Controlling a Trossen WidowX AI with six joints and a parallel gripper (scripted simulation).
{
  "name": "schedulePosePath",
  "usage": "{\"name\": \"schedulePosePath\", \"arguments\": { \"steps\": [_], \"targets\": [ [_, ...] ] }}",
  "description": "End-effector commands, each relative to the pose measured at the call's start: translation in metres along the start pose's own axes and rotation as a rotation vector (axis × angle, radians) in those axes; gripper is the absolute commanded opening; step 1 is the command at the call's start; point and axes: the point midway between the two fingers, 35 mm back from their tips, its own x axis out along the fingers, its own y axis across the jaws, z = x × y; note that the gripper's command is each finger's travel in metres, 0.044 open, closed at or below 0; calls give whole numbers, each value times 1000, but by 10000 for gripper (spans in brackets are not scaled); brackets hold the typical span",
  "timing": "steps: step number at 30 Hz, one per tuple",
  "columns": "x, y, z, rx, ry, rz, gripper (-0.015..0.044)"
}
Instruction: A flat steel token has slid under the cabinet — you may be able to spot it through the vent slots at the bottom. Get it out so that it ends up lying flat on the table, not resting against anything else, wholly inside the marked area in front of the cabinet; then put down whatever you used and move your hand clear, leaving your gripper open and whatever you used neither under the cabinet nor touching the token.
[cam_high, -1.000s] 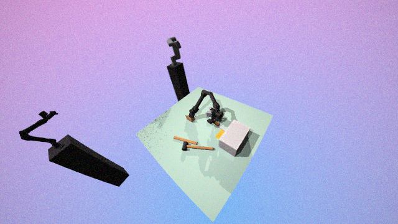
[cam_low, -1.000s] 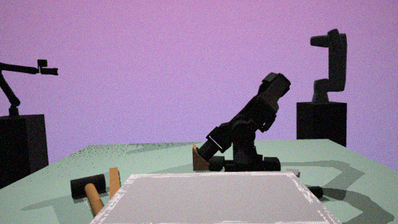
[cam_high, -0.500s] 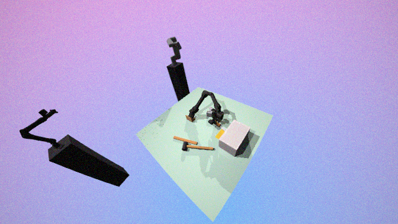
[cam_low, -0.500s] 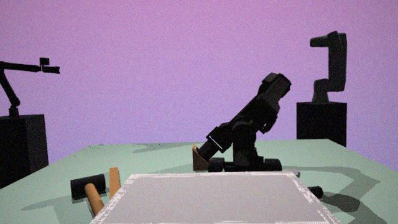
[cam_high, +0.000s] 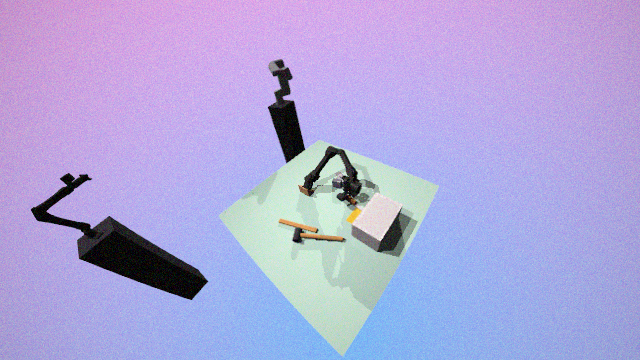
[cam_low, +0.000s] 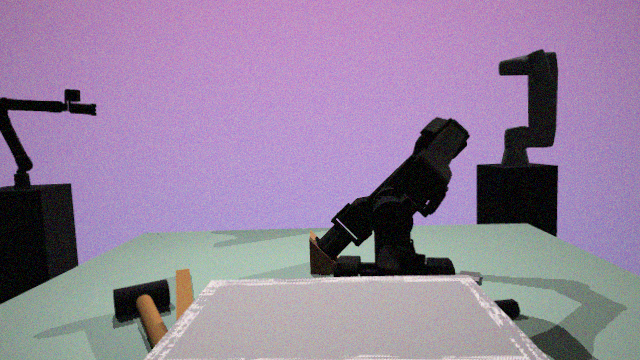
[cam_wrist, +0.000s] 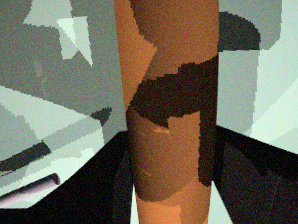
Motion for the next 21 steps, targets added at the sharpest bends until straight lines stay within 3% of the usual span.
{"name": "schedulePosePath", "arguments": {
  "steps": [1,21],
  "targets": [
    [0,-1,5,0,-2,2,0],
    [-1,0,26,-1,-3,2,0]
  ]
}}
